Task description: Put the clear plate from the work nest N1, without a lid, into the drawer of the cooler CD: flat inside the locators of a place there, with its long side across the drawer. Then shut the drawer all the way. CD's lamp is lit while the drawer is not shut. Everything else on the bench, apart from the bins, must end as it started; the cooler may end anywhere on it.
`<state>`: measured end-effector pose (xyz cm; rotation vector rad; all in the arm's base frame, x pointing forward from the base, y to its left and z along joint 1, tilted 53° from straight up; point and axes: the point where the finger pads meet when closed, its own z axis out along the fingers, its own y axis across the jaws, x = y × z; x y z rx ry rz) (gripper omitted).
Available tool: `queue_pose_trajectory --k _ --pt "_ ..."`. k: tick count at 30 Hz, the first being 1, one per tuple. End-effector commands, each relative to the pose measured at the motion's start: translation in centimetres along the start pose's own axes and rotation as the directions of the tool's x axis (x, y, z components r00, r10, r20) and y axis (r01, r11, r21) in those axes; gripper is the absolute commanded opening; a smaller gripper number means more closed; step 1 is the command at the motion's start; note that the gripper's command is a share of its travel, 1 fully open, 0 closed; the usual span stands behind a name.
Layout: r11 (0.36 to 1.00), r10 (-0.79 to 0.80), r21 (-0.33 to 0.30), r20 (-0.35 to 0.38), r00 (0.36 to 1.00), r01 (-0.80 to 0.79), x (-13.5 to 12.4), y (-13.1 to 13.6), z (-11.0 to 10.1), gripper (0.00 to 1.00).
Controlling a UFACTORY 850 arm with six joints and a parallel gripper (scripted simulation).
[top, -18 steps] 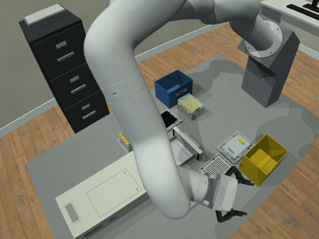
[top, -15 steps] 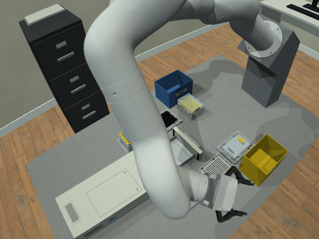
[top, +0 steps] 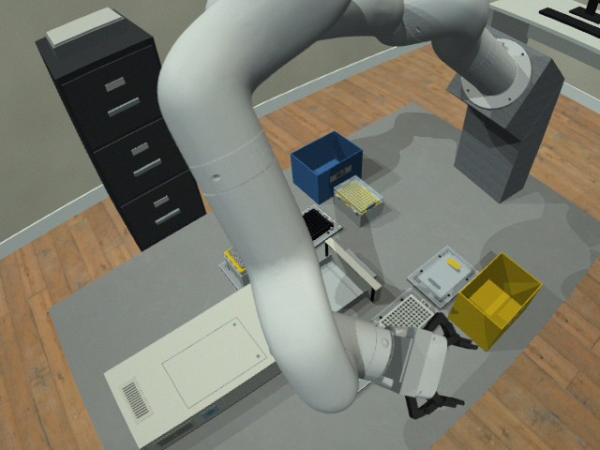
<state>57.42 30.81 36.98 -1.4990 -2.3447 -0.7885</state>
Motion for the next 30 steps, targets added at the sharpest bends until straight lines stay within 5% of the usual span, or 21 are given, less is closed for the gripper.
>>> queue_pose_trajectory --k 1,30 --pt "0.998 0.048 0.024 0.036 0.998 -0.049 -0.6 -0.7 -0.2 1.0" --pt "0.936 0.31 0.078 0.284 0.908 -0.344 -7.5 -7.8 -1.8 1.0"
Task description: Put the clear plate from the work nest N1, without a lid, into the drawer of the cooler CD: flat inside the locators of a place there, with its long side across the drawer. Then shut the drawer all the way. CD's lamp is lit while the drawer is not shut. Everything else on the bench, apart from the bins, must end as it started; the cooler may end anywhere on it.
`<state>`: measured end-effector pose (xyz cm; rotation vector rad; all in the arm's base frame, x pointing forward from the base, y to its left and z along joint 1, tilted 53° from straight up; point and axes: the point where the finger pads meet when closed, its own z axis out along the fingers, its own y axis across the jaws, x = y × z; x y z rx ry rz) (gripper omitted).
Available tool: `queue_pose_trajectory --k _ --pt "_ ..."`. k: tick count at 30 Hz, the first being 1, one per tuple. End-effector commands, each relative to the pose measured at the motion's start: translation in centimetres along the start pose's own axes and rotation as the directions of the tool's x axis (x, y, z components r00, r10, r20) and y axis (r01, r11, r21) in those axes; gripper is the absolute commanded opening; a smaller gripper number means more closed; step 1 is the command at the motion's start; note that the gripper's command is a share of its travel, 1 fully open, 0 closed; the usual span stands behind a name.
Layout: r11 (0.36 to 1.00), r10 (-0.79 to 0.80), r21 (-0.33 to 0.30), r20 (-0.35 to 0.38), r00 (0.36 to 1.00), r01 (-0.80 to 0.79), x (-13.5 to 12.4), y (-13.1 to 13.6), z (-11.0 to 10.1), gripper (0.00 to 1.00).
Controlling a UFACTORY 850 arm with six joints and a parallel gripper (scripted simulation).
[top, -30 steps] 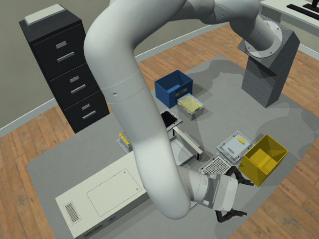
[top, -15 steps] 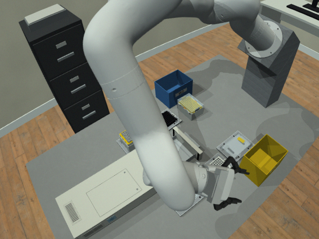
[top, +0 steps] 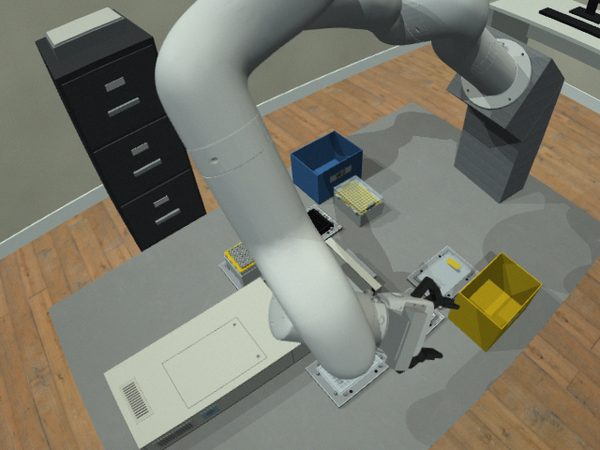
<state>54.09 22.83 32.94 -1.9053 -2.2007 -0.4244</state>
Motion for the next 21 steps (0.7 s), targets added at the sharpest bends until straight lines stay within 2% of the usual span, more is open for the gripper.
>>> queue_pose_trajectory --k 1,4,6,9,11,14,16,20,21 --pt "0.997 0.072 0.013 0.066 0.995 -0.073 -1.7 -0.9 0.0 1.0" --pt "0.997 0.074 0.013 0.067 0.995 -0.075 -2.1 -1.1 0.0 1.0" --pt "0.992 0.123 0.014 0.111 0.986 -0.125 -3.0 -1.6 0.0 1.0" --pt "0.992 0.124 0.014 0.112 0.986 -0.126 -3.8 -2.0 -0.1 1.0" --pt "0.984 0.172 0.009 0.156 0.973 -0.176 -4.7 -2.5 -0.1 1.0" --pt "0.984 0.173 0.009 0.156 0.973 -0.176 -5.3 -2.8 -0.1 1.0" --pt "0.974 0.22 -0.001 0.199 0.955 -0.225 -6.2 -3.2 -0.2 1.0" --pt "0.974 0.22 -0.001 0.199 0.955 -0.225 -6.7 -3.5 -0.3 1.0" --pt "0.969 0.244 -0.009 0.22 0.944 -0.248 -7.2 -3.7 -0.3 1.0"
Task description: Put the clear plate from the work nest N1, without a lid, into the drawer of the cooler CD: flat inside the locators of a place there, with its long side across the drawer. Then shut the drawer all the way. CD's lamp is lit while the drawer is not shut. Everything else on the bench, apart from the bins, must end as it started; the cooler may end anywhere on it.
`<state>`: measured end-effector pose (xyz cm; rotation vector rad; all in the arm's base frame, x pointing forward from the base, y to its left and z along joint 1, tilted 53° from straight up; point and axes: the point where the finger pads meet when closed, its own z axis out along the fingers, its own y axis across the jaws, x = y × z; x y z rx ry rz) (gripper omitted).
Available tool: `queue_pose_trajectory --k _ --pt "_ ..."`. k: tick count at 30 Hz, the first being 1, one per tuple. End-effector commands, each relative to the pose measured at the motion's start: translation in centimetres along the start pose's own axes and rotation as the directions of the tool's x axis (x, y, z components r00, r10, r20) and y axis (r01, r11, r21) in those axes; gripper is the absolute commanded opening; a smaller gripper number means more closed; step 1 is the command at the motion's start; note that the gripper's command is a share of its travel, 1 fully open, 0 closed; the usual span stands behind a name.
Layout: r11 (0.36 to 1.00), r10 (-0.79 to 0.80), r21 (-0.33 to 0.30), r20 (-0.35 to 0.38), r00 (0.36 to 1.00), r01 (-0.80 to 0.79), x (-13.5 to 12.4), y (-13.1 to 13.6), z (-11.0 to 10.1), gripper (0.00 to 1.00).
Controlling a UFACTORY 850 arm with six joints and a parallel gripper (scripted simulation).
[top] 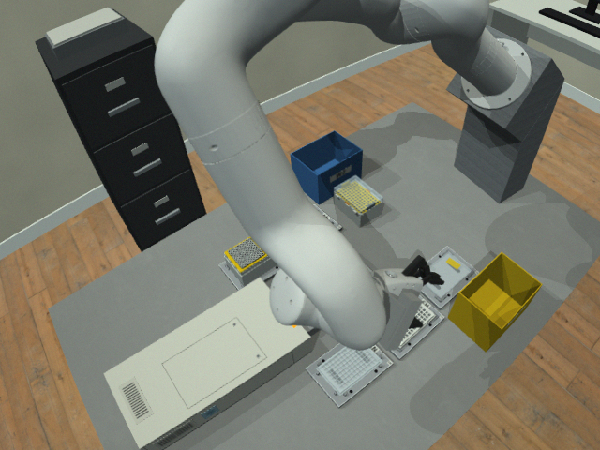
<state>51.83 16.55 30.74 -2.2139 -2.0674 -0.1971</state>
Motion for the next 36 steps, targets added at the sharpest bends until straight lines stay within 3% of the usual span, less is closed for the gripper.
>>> queue_pose_trajectory --k 1,11,16,20,36 --pt "0.998 0.065 -0.007 0.059 0.996 -0.065 -1.5 -0.4 0.1 1.0" --pt "0.986 0.164 -0.036 0.14 0.977 -0.16 -5.1 -1.2 0.3 1.0" --pt "0.982 0.189 -0.047 0.159 0.969 -0.184 -5.7 -1.4 0.3 1.0" --pt "0.965 0.259 -0.083 0.209 0.943 -0.247 -7.6 -1.8 0.3 1.0" --pt "0.917 0.395 -0.18 0.287 0.873 -0.356 -12.3 -2.7 0.0 1.0"
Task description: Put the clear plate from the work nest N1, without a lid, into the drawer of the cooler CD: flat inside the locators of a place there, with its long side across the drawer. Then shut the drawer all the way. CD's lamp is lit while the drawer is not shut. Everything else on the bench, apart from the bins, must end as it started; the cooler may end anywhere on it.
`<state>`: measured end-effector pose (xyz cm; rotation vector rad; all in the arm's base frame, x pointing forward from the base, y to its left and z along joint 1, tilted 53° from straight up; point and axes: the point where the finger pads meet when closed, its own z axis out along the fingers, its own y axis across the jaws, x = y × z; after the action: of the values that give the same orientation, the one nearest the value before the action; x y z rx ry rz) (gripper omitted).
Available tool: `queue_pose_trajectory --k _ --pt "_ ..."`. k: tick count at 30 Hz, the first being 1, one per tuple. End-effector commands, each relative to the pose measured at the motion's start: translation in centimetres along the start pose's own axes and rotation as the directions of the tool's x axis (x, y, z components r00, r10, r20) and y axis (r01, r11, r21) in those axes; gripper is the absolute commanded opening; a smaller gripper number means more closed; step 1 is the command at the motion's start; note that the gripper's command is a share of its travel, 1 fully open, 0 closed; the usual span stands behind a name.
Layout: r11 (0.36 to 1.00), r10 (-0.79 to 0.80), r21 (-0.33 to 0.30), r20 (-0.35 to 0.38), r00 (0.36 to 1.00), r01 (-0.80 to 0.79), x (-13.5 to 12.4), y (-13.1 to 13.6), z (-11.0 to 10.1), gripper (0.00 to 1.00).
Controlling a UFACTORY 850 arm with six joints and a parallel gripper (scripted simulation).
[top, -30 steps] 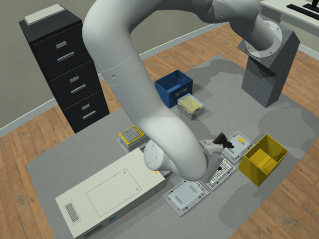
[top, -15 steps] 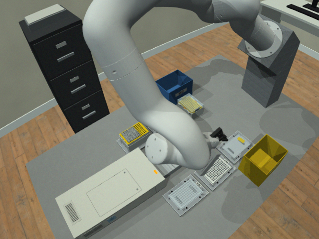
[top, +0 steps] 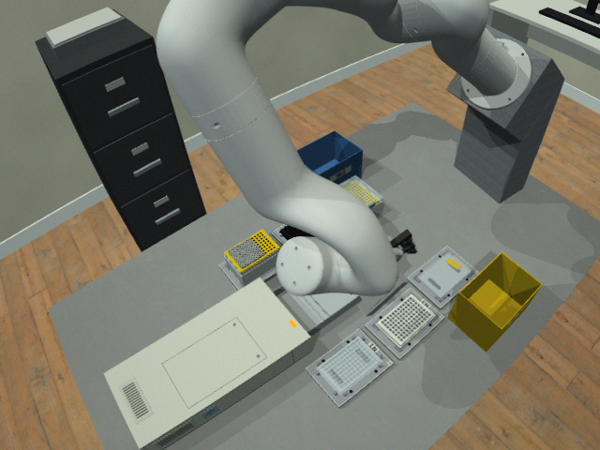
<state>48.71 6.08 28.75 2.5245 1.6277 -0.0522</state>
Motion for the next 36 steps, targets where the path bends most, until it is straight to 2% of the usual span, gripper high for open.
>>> queue_pose_trajectory --k 1,8,10,14,18,24,29,31,34,36 --pt "0.997 0.073 -0.043 0.05 0.996 -0.071 -1.9 0.3 0.4 1.0" --pt "0.987 0.14 -0.087 0.083 0.987 -0.133 -4.0 0.7 0.7 1.0" --pt "0.977 0.186 -0.12 0.101 0.977 -0.174 -4.9 0.9 0.9 1.0" --pt "0.977 0.186 -0.12 0.101 0.977 -0.174 -5.2 0.9 0.9 1.0" --pt "0.949 0.275 -0.192 0.124 0.953 -0.249 -7.1 1.3 1.1 1.0" --pt "0.931 0.318 -0.229 0.128 0.939 -0.284 -8.5 1.6 1.3 1.0" --pt "0.887 0.399 -0.302 0.123 0.909 -0.348 -10.5 2.1 1.4 1.0" --pt "0.887 0.399 -0.302 0.123 0.909 -0.348 -10.5 2.1 1.4 1.0" --pt "0.845 0.459 -0.36 0.105 0.882 -0.396 -11.9 2.5 1.5 1.0" --pt "0.834 0.471 -0.373 0.1 0.876 -0.406 -12.3 2.6 1.5 1.0"
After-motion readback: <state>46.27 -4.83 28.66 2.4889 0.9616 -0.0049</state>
